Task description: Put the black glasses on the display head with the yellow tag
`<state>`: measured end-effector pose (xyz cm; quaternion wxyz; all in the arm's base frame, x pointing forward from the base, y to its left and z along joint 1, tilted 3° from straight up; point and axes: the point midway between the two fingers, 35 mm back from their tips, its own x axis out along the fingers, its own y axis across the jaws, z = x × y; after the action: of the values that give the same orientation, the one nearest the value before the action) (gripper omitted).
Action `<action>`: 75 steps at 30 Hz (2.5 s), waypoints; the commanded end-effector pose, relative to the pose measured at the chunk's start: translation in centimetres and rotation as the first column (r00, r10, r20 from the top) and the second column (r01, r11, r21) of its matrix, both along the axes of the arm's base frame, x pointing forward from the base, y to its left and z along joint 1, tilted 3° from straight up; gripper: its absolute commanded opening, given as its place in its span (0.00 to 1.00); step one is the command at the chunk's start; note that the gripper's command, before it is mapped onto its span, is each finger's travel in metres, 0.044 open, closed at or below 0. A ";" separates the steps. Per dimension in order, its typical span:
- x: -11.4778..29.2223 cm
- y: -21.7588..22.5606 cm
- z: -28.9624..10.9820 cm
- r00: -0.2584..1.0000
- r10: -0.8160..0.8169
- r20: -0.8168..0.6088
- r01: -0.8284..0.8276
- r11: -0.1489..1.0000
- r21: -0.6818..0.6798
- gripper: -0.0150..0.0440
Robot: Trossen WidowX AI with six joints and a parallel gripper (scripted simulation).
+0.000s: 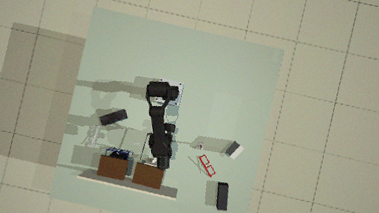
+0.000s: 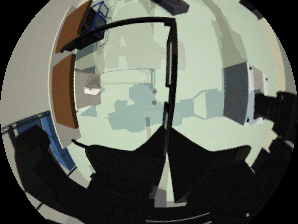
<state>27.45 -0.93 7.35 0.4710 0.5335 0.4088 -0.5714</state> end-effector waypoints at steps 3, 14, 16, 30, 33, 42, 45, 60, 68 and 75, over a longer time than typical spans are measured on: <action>-0.2 -1.5 -0.5 0.999 0.026 -0.024 -0.024 0.997 0.074 0.25; -0.2 -1.7 -1.6 0.999 0.029 -0.027 -0.026 0.995 0.096 0.25; -0.3 -1.7 -1.8 0.999 0.028 -0.025 -0.026 0.996 0.089 0.25; -0.3 -1.6 -3.5 0.999 0.028 -0.026 -0.026 0.997 0.072 0.25; -0.3 -1.6 -3.8 0.999 0.028 -0.026 -0.026 0.997 0.072 0.25; -0.3 -1.6 -4.8 0.999 0.028 -0.026 -0.026 0.997 0.072 0.25; -0.3 -1.7 -5.2 0.999 0.028 -0.026 -0.026 0.997 0.072 0.25; 0.2 -1.9 -5.8 0.999 0.028 -0.025 -0.026 0.997 0.071 0.25; 1.2 -2.1 -5.9 0.999 0.028 -0.015 -0.027 0.997 0.069 0.25; 2.0 -2.3 -5.9 1.000 0.029 -0.013 -0.028 0.997 0.069 0.25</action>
<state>28.93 -3.05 1.42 0.4533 0.5412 0.4399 -0.5550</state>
